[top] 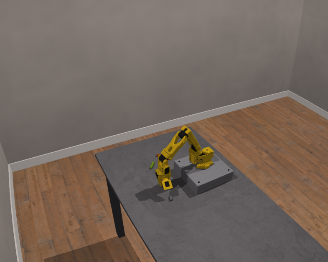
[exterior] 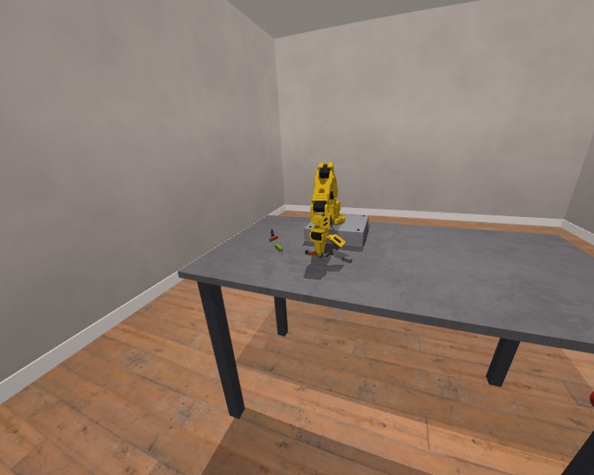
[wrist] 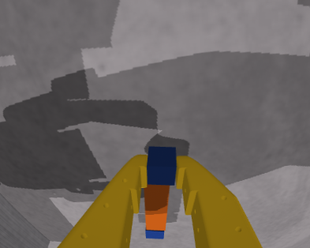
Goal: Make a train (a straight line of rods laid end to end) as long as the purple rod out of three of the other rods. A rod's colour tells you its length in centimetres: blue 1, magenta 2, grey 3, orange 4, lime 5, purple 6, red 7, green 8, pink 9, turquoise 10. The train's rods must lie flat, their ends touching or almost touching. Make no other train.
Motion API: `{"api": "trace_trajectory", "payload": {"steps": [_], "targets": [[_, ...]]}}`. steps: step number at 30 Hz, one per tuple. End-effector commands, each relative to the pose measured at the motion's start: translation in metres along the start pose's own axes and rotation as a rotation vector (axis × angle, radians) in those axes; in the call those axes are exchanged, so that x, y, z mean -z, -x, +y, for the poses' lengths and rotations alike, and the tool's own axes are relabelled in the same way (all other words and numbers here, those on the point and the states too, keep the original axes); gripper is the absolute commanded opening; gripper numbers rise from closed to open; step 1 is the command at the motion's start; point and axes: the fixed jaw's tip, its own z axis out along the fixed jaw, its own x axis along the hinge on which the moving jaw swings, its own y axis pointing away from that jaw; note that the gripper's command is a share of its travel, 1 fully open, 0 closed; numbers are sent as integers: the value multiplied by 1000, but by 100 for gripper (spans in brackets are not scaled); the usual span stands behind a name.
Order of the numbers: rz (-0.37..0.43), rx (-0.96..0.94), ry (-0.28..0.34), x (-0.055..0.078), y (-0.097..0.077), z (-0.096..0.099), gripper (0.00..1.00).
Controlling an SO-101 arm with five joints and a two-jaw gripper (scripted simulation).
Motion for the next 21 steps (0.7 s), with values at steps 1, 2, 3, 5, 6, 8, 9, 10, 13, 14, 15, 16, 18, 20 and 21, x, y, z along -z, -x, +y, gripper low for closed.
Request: {"api": "trace_trajectory", "payload": {"steps": [1, 2, 3, 5, 6, 8, 9, 10, 13, 14, 15, 16, 18, 20, 21], "targets": [[-4, 3, -10, 3, 0, -3, 0], [-4, 3, -10, 3, 0, -3, 0], [-4, 3, -10, 3, 0, -3, 1], [-4, 3, -10, 3, 0, -3, 2], [-4, 3, -10, 3, 0, -3, 3], [-4, 3, -10, 3, 0, -3, 4], [-4, 3, -10, 3, 0, -3, 5], [-4, 3, -10, 3, 0, -3, 5], [-4, 3, -10, 3, 0, -3, 5], [-4, 3, -10, 3, 0, -3, 6], [-4, 3, -10, 3, 0, -3, 6], [-4, 3, -10, 3, 0, -3, 6], [-4, 3, -10, 3, 0, -3, 6], [-4, 3, -10, 3, 0, -3, 6], [-4, 3, -10, 3, 0, -3, 6]]}}
